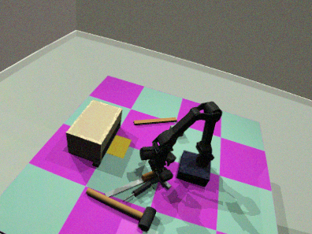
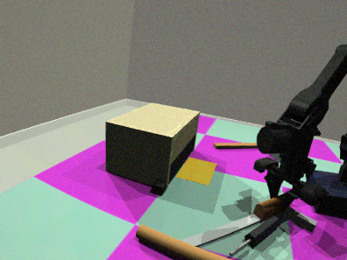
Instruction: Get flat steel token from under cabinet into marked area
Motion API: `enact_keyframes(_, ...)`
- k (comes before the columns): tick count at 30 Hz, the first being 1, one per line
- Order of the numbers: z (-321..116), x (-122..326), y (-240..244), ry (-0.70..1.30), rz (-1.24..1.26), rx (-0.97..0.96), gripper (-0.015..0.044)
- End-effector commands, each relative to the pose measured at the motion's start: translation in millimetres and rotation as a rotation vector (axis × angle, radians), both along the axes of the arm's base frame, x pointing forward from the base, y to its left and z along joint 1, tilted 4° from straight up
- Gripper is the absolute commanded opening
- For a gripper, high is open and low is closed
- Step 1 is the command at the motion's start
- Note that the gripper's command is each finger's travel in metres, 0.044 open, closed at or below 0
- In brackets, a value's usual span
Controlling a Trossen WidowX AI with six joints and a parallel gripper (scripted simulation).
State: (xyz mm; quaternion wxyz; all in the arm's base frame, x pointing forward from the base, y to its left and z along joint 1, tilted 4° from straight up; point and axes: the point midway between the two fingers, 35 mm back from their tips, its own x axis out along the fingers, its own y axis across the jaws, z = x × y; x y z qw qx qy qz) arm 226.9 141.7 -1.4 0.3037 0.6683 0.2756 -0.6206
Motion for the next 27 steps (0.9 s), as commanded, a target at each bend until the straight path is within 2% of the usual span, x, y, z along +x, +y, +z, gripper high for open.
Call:
enact_keyframes(1,0.9,0.9,1.2,-0.002,0.043,0.0,0.0)
enact_keyframes(27,0.9,0.8,1.5,-0.001,0.251,-0.017,0.0)
